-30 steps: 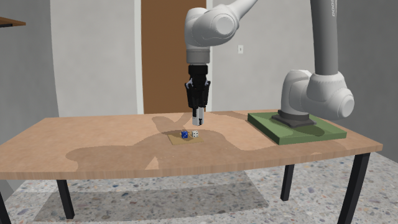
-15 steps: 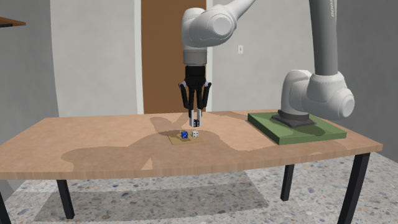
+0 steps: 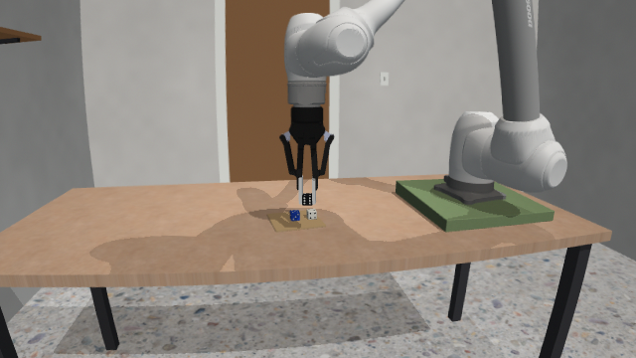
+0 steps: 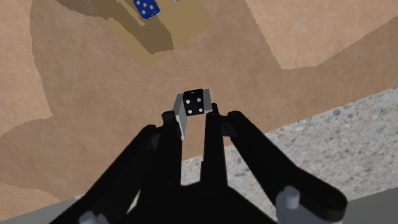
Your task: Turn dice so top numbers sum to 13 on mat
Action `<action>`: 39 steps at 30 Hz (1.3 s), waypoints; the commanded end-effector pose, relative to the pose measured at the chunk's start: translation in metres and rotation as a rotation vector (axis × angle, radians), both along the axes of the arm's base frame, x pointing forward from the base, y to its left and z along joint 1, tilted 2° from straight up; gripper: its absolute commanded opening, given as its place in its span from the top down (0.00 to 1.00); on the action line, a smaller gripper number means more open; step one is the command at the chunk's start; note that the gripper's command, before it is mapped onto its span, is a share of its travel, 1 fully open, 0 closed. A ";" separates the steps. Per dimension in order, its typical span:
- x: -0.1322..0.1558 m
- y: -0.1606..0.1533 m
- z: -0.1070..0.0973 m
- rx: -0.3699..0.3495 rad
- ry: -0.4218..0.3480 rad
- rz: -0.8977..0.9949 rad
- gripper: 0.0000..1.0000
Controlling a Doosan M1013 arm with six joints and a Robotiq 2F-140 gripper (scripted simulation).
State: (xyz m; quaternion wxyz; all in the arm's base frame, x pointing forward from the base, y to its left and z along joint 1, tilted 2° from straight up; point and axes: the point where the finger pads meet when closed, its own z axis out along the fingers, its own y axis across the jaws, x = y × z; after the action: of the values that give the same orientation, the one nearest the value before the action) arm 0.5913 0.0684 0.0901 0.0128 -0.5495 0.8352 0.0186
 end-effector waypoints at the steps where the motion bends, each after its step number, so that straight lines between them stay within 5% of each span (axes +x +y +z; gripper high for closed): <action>1: 0.005 0.003 -0.001 -0.013 0.008 -0.173 0.87; 14: 0.015 0.007 -0.003 -0.012 0.021 -0.497 0.87; 26: 0.015 0.007 -0.004 0.037 -0.022 -0.520 0.87; 31: 0.013 0.001 -0.005 0.192 -0.163 -0.530 0.87; 39: 0.008 0.005 -0.007 0.363 -0.268 -0.517 0.87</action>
State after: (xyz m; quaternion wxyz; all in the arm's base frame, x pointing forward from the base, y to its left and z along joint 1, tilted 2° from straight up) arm 0.6021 0.0682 0.0848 0.1636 -0.3002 0.9384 0.0495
